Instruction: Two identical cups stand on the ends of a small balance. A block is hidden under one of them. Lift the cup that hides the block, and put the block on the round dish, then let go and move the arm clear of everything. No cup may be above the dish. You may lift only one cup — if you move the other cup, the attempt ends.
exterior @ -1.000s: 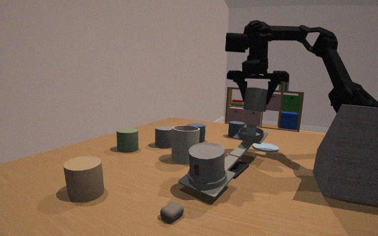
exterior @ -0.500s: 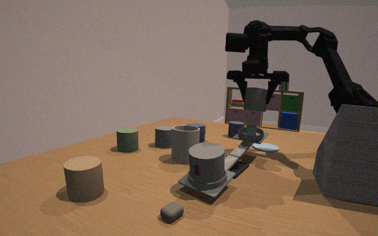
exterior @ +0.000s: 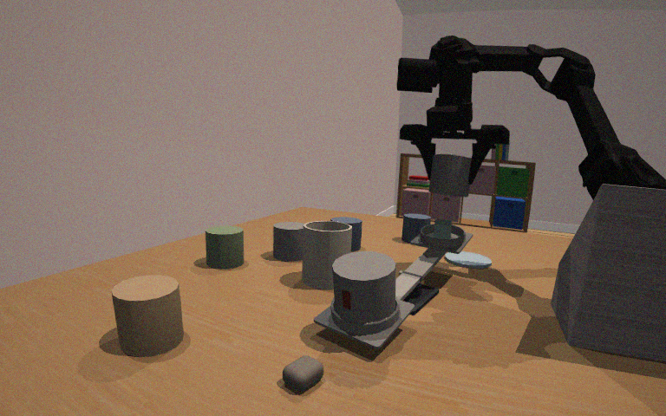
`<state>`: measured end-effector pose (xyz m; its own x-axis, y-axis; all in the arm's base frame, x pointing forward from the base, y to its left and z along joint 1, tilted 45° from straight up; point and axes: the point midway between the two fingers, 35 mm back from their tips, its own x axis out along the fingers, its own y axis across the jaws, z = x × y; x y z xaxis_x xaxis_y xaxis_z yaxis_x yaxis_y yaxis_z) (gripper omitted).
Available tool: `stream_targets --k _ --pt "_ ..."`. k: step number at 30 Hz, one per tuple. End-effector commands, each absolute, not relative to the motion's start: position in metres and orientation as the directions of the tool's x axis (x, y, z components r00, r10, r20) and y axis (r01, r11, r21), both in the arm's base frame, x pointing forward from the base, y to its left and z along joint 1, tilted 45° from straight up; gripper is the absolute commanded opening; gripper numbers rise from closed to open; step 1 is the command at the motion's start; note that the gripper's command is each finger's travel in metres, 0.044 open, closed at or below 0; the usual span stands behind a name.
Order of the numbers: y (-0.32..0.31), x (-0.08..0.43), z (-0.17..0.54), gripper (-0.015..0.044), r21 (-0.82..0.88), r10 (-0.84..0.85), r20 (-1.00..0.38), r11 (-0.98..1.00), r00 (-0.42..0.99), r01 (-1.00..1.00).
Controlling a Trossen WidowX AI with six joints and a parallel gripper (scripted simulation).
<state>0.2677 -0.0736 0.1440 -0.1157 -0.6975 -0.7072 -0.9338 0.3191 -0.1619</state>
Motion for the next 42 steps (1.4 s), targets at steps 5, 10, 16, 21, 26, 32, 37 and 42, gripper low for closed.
stream_targets --k 5,10,16,21,26,32,37,42 --pt "-0.074 0.268 0.144 0.0 -0.161 -0.697 -0.707 0.318 -0.115 -0.934" --pt "-0.074 0.268 0.144 0.0 -0.161 -0.697 -0.707 0.318 -0.115 -0.934" --pt "-0.09 0.26 0.147 0.0 -0.152 -0.679 -0.724 0.328 -0.121 -0.932" --pt "-0.121 0.241 0.154 0.0 -0.142 -0.649 -0.75 0.342 -0.124 -0.929" --pt "-0.148 0.219 0.161 0.0 -0.143 -0.631 -0.766 0.347 -0.118 -0.927" --pt "-0.176 0.188 0.169 0.0 -0.153 -0.628 -0.771 0.345 -0.106 -0.926" --pt "-0.195 0.161 0.176 0.0 -0.164 -0.64 -0.762 0.338 -0.099 -0.927" --pt "-0.21 0.132 0.182 0.0 -0.172 -0.664 -0.741 0.329 -0.098 -0.929"
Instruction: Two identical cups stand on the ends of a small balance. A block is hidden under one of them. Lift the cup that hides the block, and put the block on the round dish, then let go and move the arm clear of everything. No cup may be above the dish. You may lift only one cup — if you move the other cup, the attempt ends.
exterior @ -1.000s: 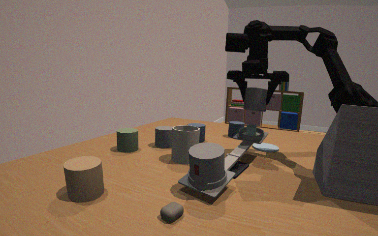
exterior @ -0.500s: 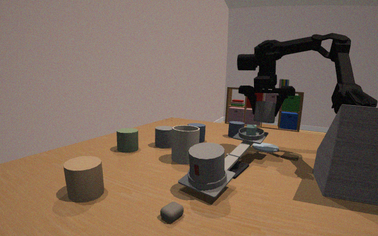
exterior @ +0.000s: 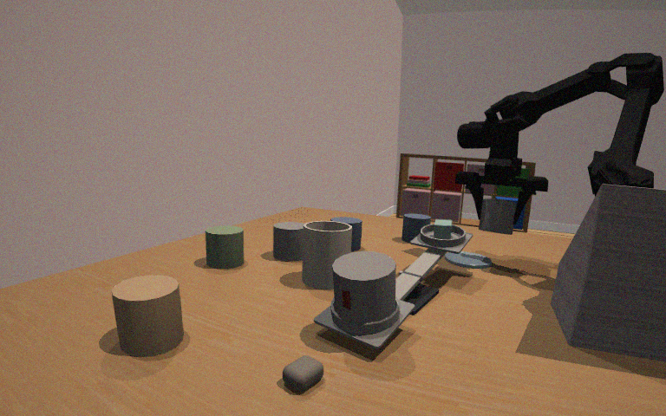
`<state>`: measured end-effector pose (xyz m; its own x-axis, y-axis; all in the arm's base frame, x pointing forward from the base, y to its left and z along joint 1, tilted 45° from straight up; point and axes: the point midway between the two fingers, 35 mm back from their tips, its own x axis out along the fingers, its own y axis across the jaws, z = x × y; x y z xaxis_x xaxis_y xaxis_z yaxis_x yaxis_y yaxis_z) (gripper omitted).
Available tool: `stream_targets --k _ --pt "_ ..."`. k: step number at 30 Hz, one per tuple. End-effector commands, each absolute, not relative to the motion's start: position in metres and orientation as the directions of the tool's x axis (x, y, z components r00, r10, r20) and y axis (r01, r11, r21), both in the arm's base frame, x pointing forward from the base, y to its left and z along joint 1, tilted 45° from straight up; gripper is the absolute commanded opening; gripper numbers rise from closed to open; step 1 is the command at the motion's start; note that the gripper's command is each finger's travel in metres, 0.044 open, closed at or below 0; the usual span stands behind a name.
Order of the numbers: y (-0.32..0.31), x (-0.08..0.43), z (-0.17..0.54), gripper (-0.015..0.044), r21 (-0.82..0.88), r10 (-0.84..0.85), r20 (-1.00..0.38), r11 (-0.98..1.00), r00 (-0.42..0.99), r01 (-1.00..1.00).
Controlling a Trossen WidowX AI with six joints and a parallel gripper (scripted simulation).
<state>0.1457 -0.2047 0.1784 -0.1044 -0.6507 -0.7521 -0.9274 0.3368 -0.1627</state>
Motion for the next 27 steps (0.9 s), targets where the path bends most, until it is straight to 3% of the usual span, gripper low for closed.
stream_targets --k 1,7,27 --pt "-0.212 0.126 0.184 0.0 -0.173 -0.67 -0.736 0.327 -0.099 -0.929" --pt "-0.223 0.094 0.191 0.0 -0.17 -0.707 -0.699 0.317 -0.112 -0.933" --pt "-0.253 0.088 0.162 0.0 -0.169 -0.709 -0.695 0.316 -0.114 -0.934"
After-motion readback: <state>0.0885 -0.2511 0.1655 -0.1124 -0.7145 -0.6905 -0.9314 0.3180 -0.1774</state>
